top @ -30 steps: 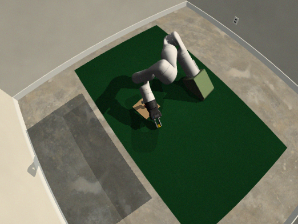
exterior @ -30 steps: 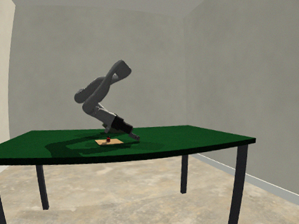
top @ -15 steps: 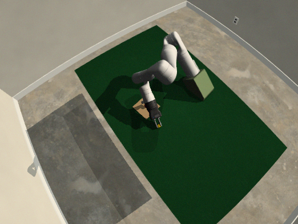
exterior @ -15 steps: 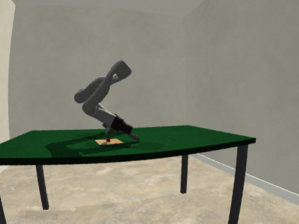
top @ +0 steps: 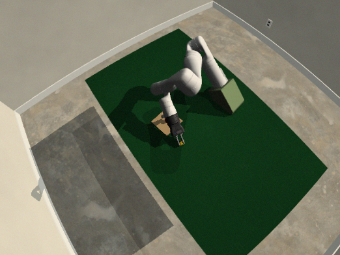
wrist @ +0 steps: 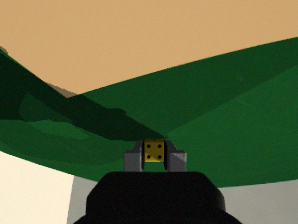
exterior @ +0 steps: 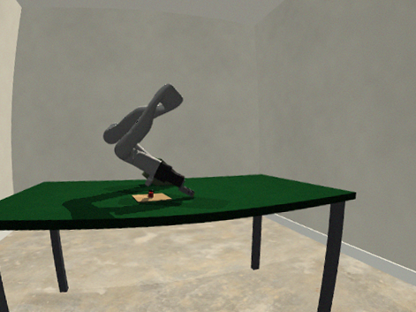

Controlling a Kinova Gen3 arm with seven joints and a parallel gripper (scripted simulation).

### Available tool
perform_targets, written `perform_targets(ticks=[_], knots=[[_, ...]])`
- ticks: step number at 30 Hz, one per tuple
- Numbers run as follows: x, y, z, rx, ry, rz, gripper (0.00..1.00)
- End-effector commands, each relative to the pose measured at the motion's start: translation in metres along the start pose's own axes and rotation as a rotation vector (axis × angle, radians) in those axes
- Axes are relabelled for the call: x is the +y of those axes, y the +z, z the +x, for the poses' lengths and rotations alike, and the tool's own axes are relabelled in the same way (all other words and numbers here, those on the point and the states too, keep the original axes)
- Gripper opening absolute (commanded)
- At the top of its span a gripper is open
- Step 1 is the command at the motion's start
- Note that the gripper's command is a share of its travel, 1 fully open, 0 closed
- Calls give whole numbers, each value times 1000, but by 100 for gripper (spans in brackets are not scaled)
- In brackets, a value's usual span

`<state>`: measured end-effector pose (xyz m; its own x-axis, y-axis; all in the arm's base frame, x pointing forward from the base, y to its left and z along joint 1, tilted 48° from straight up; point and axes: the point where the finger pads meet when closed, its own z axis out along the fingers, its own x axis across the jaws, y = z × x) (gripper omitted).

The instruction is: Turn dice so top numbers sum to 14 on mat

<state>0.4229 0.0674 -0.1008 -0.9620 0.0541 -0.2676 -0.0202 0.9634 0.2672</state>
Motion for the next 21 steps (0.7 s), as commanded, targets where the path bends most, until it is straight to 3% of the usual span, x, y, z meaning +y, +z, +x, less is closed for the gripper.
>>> perform_targets(ticks=[1, 13, 14, 16, 17, 21], knots=[[1, 0, 0, -1, -1, -2, 40], [1, 0, 0, -1, -1, -2, 40], [1, 0, 0, -1, -1, -2, 46], [1, 0, 0, -1, -1, -2, 46], [1, 0, 0, -1, -1, -2, 52], [1, 0, 0, -1, -1, -2, 58]])
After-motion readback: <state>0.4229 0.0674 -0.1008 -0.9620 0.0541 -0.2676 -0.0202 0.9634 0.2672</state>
